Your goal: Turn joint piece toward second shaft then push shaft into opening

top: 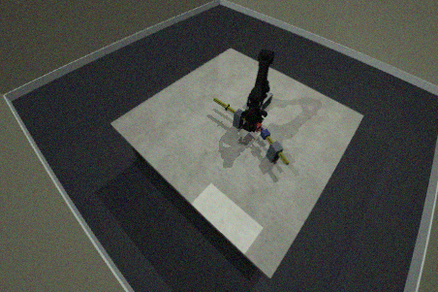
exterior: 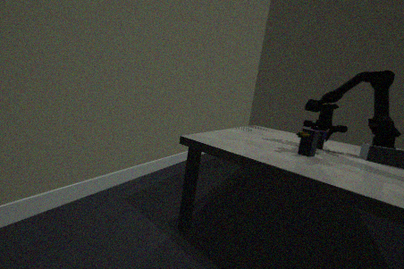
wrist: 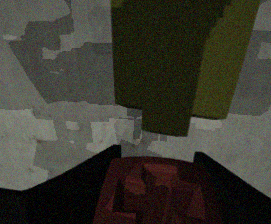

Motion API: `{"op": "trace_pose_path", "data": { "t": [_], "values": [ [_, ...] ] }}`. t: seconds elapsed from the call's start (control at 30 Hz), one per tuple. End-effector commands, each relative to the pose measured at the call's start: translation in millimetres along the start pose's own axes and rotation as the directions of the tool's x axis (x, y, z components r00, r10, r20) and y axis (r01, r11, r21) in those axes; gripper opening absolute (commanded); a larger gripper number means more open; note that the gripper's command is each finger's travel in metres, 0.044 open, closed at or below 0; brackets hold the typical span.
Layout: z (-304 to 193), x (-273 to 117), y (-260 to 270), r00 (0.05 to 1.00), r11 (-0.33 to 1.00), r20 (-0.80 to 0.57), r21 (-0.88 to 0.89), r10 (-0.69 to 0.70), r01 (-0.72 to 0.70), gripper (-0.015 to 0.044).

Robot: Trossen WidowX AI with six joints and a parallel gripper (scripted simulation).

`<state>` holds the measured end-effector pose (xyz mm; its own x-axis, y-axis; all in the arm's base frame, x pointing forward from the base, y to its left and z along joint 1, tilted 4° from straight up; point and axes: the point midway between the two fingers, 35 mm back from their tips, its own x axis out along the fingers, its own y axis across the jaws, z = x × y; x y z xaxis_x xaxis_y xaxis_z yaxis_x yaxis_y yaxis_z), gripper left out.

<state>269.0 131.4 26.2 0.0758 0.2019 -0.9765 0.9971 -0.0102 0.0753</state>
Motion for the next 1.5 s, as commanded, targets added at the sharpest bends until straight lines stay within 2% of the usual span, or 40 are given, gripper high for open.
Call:
{"op": "trace_pose_path", "data": {
  "t": [0.0, 0.07, 0.13, 0.5, 0.87, 1.07, 1.3, 1.47],
  "values": [
    [0.0, -0.1, 0.1, 1.0, 1.0, 0.002, 0.001, 0.001, -0.001, 0.0105],
    [0.0, -0.1, 0.1, 1.0, 1.0, 0.002, 0.001, 0.001, -0.001, 0.0147],
    [0.0, -0.1, 0.1, 1.0, 1.0, 0.002, 0.001, 0.001, -0.001, 0.0147],
    [0.0, -0.1, 0.1, 1.0, 1.0, 0.002, 0.001, 0.001, -0.001, 0.0436],
    [0.0, -0.2, 0.1, 1.0, 1.0, 0.007, 0.001, 0.0, 0.0, 0.044],
    [-3.0, -6.9, -1.1, 0.984, 1.0, 0.176, 0.014, -0.023, 0.02, 0.044],
    [-8.6, -23.2, -1.0, 0.92, 1.0, 0.392, -0.002, 0.0, 0.001, 0.044],
    [-10.7, -27.2, -0.5, 0.902, 1.0, 0.432, -0.007, 0.007, -0.005, 0.044]
  ]
}}
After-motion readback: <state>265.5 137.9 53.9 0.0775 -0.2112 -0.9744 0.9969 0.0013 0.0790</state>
